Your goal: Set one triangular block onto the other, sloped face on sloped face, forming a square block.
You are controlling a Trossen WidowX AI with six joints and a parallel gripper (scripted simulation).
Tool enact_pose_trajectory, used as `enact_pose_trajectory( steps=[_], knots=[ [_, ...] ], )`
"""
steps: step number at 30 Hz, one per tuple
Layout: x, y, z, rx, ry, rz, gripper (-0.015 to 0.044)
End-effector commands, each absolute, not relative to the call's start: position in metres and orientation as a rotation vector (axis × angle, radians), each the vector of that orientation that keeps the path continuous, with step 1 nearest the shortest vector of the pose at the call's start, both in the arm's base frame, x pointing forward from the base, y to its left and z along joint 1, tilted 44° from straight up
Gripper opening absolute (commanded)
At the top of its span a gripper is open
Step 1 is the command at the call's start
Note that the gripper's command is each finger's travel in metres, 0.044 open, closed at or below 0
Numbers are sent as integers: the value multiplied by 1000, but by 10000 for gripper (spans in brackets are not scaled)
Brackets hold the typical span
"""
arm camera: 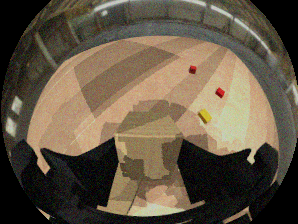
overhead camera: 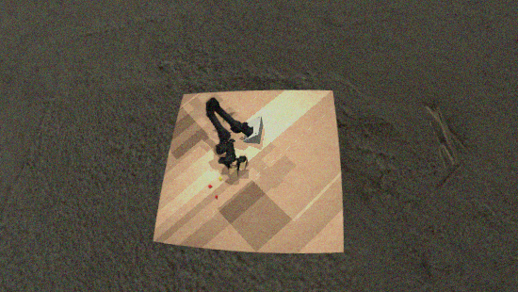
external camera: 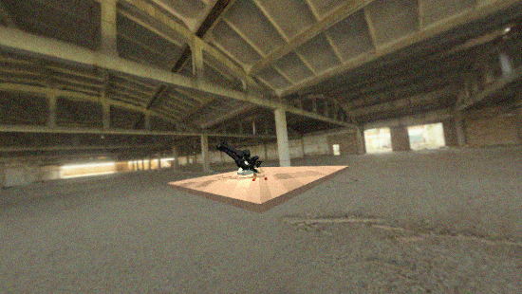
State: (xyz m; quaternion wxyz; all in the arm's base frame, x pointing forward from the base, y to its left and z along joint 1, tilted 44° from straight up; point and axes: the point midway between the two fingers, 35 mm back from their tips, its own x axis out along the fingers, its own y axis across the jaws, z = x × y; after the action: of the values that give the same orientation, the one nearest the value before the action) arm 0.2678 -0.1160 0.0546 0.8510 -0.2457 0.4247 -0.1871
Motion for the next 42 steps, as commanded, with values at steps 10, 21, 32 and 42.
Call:
enact_pose_trajectory(
  steps=[10, 21, 32, 42],
  knots=[
    [274, -77, 101, -519, 875, -399, 0],
    [272, -74, 103, -524, 885, -396, 0],
    [278, -73, 99, -414, 1039, -464, 0],
    [283, -73, 98, -329, 1178, -559, 0]
  ],
)
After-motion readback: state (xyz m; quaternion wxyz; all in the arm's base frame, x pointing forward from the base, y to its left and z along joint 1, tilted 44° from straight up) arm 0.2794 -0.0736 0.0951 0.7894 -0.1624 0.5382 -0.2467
